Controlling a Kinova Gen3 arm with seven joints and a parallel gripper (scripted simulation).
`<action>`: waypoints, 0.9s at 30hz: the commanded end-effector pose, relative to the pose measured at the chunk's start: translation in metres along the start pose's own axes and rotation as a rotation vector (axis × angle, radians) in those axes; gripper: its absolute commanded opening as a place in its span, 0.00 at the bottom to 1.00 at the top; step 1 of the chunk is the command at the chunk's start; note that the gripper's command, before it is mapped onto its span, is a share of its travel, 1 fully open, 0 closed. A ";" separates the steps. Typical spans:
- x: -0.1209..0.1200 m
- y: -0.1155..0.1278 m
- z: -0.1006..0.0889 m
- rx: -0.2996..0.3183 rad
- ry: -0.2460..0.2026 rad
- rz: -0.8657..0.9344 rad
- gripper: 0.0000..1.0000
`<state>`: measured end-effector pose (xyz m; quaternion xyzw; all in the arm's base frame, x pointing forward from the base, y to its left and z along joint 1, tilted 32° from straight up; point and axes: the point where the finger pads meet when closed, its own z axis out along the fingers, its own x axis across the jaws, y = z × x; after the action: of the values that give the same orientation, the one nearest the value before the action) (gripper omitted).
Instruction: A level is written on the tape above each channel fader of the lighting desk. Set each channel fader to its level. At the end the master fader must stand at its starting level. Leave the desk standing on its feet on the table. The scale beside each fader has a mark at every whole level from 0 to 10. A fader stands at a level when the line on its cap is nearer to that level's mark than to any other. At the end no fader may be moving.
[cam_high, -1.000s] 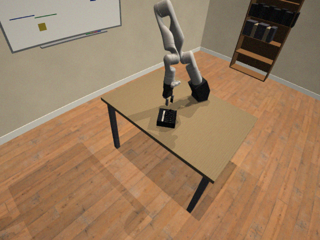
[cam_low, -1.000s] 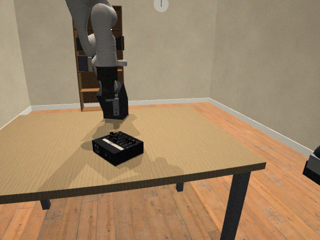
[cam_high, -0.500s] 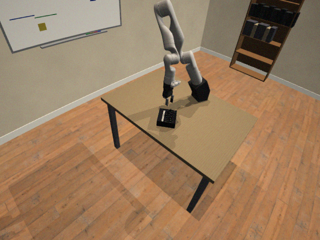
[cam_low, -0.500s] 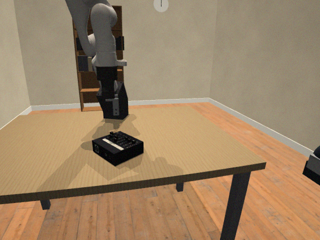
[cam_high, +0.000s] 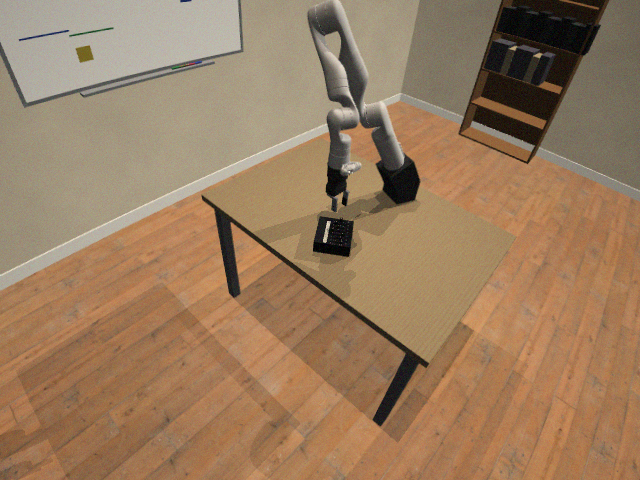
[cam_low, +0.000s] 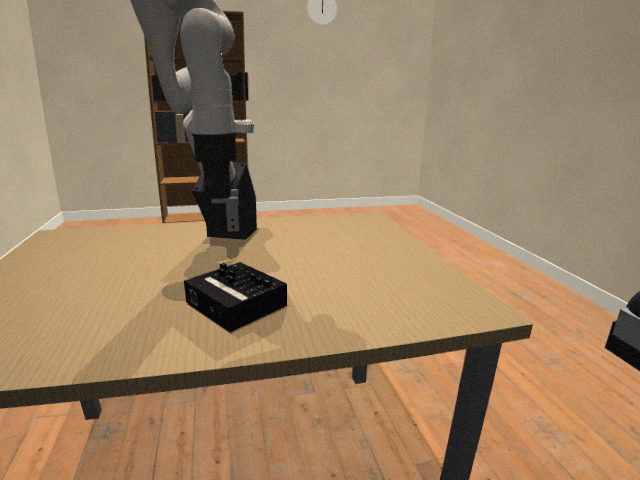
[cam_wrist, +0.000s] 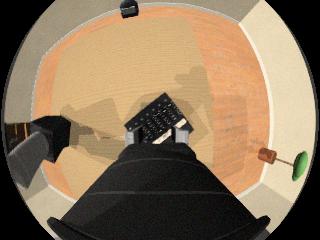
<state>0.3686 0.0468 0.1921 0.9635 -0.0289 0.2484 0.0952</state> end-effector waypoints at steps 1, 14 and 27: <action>-0.001 -0.001 0.001 0.004 -0.008 0.032 1.00; -0.010 -0.016 0.011 0.038 -0.088 0.372 1.00; -0.018 -0.033 0.025 0.053 -0.216 0.934 1.00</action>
<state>0.3674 0.0752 0.1612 0.8823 -0.4356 0.1708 -0.0511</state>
